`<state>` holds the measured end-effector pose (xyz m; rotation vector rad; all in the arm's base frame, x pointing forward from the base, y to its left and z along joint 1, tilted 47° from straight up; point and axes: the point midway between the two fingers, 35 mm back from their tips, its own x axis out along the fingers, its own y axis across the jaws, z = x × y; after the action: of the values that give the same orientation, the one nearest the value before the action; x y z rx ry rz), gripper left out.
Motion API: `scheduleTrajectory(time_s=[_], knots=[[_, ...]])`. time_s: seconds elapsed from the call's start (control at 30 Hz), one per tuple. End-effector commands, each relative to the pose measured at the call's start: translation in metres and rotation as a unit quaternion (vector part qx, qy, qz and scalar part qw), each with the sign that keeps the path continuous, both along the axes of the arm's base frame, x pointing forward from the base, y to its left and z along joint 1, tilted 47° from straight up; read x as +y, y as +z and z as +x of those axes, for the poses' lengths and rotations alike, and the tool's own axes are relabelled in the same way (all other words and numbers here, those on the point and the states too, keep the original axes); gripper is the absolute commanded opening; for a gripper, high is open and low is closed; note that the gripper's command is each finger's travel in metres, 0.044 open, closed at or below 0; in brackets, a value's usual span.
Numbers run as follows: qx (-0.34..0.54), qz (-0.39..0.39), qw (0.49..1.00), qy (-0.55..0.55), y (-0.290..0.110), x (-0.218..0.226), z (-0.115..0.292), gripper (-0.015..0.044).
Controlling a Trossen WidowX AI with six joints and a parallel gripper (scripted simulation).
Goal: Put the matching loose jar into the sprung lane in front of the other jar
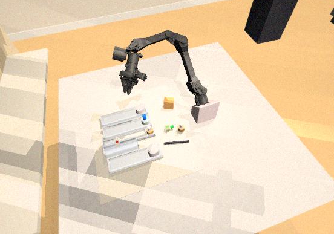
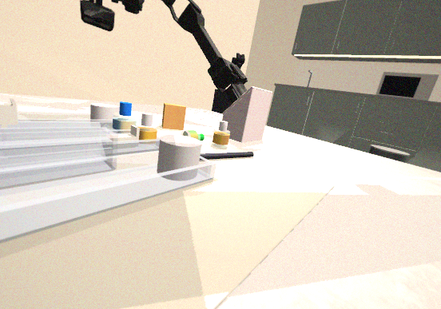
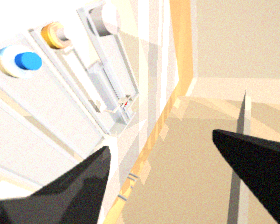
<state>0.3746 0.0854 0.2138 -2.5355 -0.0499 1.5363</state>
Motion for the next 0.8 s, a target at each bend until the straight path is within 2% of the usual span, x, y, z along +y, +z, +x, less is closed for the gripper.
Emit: scheduleTrajectory(time_s=[0.0,0.2,0.4,0.77], knots=[[0.003,0.002,1.0,-0.006,-0.002,0.001,0.0,0.0426],[0.088,0.054,0.972,-0.21,-0.053,0.021,-0.021,0.044],[0.135,0.072,0.888,-0.434,-0.105,0.037,-0.051,0.044],[0.119,0.069,0.76,-0.635,-0.148,0.044,-0.088,0.044]])
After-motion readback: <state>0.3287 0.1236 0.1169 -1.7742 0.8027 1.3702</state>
